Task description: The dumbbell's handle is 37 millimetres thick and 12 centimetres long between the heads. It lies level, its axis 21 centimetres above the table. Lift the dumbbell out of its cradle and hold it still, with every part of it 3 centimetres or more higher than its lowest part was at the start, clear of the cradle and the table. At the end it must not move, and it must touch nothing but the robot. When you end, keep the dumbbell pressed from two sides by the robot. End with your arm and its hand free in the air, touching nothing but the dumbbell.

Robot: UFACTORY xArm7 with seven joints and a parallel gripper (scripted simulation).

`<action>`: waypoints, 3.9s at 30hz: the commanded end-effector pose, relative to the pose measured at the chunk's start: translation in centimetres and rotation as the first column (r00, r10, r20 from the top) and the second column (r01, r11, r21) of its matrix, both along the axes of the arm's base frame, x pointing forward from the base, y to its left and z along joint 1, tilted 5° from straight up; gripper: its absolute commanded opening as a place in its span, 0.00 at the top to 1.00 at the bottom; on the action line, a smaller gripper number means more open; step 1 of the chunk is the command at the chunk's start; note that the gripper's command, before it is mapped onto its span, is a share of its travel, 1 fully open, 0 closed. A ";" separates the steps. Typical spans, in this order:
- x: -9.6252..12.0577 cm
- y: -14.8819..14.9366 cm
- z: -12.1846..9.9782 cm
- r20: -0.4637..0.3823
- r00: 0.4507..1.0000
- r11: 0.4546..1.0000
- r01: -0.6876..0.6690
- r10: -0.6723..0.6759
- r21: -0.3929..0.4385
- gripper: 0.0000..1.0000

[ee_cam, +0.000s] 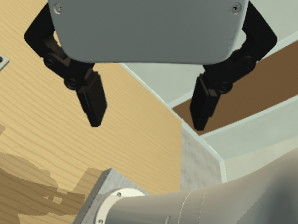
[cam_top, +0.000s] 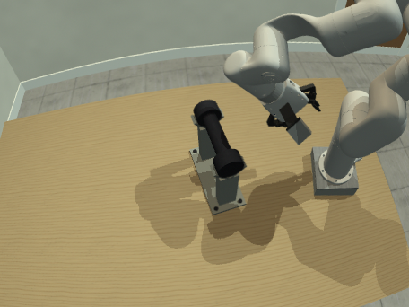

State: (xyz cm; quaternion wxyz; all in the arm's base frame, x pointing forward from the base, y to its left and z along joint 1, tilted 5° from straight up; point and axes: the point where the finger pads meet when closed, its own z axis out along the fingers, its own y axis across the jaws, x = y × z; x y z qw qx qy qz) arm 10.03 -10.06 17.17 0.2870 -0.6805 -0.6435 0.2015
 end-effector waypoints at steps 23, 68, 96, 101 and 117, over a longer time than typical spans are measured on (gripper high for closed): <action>22.5 -0.3 10.8 0.665 0.737 0.988 -0.022 0.119 -0.153 0.00; 24.4 -0.5 1.7 0.696 0.706 0.987 -0.020 0.128 -0.162 1.00; 24.4 -0.5 1.7 0.696 0.706 0.987 -0.020 0.128 -0.162 1.00; 24.4 -0.5 1.7 0.696 0.706 0.987 -0.020 0.128 -0.162 1.00; 24.3 -0.4 2.6 0.696 0.706 0.987 -0.020 0.128 -0.162 1.00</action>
